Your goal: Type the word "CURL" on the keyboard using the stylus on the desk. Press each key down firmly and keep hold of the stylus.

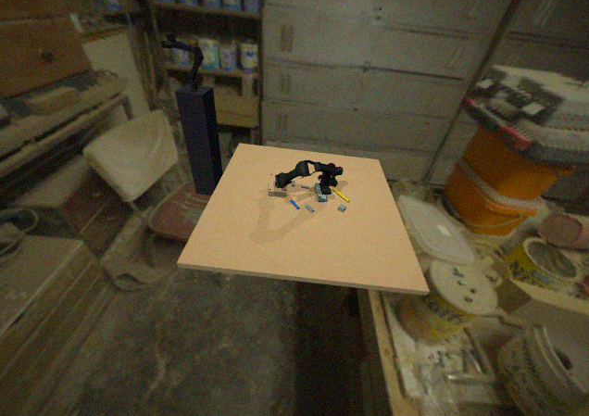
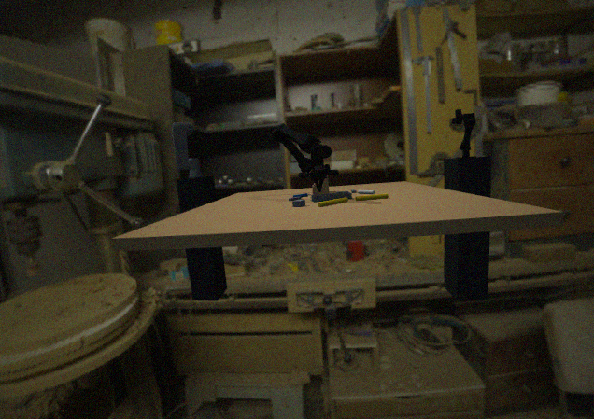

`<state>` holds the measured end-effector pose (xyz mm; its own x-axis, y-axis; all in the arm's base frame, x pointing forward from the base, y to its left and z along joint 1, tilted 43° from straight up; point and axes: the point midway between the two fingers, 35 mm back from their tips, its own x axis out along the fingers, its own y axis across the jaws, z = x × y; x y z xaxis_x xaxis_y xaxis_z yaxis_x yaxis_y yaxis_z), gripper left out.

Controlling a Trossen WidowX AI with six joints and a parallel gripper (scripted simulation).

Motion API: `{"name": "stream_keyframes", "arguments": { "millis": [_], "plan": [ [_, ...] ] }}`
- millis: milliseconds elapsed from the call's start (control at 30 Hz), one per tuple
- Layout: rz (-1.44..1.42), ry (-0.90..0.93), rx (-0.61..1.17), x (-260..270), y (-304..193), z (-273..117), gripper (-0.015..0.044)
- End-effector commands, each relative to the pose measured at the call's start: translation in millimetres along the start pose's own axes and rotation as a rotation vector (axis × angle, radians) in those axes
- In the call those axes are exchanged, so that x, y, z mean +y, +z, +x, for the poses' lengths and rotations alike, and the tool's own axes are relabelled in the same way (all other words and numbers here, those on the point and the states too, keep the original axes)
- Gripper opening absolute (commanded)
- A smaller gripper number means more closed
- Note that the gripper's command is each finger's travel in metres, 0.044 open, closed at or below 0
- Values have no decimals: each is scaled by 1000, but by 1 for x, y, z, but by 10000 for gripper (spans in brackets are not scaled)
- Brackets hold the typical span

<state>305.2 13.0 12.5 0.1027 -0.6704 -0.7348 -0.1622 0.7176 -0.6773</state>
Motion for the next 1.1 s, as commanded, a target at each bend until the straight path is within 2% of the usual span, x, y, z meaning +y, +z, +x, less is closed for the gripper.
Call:
{"name": "stream_keyframes", "arguments": {
  "millis": [0, 433, 633, 1067],
  "plan": [
    [-11, -2, 4, 18, -22, 0, 0],
    [-11, -2, 3, 22, -23, 0, 0],
    [-11, 3, 2, 88, -24, 0, 0],
    [-10, 3, 3, 90, -25, 0, 0]
  ]
}}
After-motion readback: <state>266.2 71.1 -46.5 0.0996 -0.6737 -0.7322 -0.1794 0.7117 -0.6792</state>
